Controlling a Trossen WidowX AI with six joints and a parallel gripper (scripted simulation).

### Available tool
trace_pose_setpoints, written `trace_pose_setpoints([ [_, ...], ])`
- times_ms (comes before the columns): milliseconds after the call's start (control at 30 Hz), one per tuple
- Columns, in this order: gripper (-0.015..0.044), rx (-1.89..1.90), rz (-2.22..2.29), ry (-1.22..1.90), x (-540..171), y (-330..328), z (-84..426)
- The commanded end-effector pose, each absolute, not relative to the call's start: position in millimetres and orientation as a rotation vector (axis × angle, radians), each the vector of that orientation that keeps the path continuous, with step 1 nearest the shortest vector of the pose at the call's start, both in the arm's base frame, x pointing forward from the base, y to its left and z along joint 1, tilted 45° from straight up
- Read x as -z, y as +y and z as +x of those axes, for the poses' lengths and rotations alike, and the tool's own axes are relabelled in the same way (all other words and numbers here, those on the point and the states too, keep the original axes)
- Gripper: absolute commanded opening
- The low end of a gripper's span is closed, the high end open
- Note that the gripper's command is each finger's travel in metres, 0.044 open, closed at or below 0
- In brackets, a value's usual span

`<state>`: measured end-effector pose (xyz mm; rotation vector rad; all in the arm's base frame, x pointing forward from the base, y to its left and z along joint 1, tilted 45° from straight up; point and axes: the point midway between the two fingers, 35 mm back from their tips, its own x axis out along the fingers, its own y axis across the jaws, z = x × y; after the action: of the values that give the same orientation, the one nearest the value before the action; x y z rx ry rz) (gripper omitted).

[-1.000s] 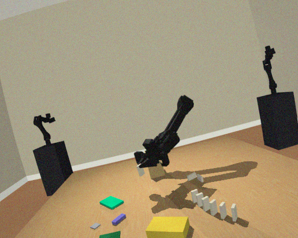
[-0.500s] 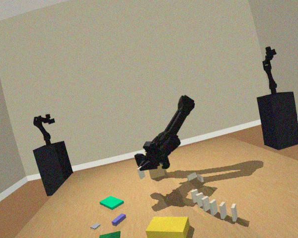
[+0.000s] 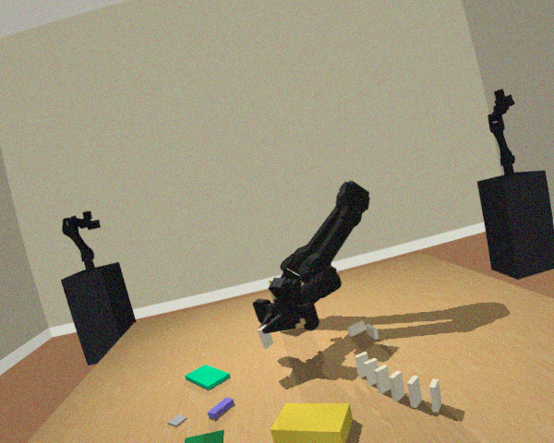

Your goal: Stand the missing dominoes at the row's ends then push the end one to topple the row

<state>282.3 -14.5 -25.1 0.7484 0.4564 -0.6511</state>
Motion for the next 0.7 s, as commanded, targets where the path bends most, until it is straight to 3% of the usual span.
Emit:
trace_pose_setpoints([
  [0,0.0028,0.654,0.757,0.445,30,-9,285],
  [667,0.0028,0.652,0.751,0.434,68,21,279],
])
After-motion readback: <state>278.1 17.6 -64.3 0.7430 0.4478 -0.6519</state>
